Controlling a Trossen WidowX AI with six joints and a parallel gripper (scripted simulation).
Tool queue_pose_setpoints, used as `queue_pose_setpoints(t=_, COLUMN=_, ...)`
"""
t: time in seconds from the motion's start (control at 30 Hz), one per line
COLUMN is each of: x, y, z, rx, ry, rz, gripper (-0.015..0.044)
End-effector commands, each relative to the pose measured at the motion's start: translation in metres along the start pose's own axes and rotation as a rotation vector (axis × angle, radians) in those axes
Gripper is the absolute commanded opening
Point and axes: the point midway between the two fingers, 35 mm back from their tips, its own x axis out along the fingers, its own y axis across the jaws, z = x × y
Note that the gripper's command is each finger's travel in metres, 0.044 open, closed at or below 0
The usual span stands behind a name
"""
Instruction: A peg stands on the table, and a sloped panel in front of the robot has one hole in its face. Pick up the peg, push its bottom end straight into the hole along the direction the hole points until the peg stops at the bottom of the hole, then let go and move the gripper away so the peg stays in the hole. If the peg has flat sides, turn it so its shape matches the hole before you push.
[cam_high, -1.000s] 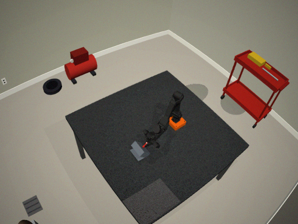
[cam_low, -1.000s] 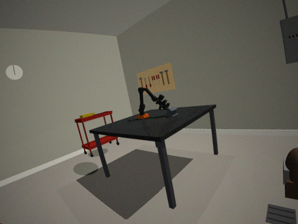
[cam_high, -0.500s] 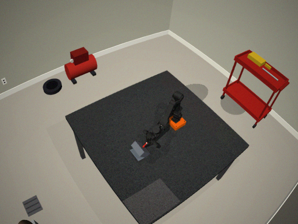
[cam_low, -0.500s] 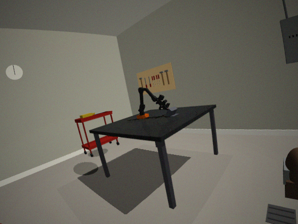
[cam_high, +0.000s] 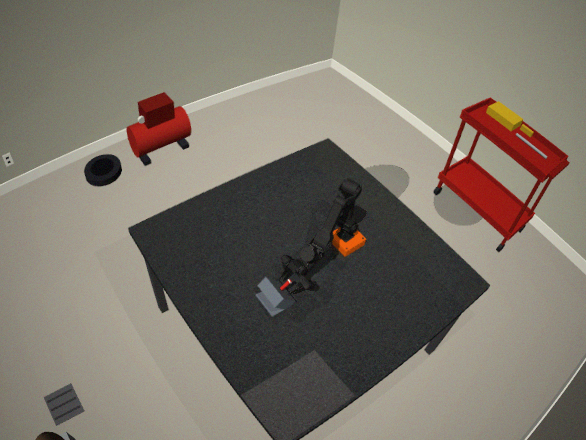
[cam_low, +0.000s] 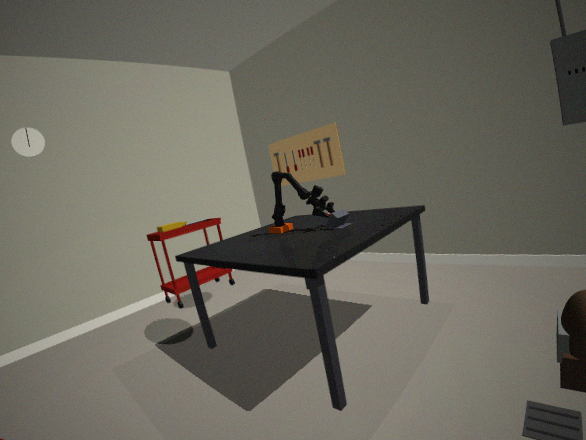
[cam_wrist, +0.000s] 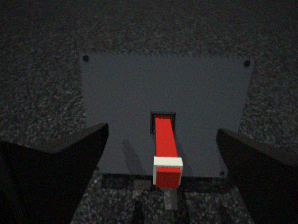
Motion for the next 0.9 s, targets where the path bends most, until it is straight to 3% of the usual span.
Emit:
queue_pose_setpoints(t=0.0, x=-0.004, y=0.0, z=0.0, rx=0.0, ry=0.001, rz=-0.002, gripper=0.044)
queue_pose_setpoints(t=0.87, x=-0.033, y=0.002, z=0.005, rx=-0.002, ry=0.005, rz=0.002, gripper=0.044)
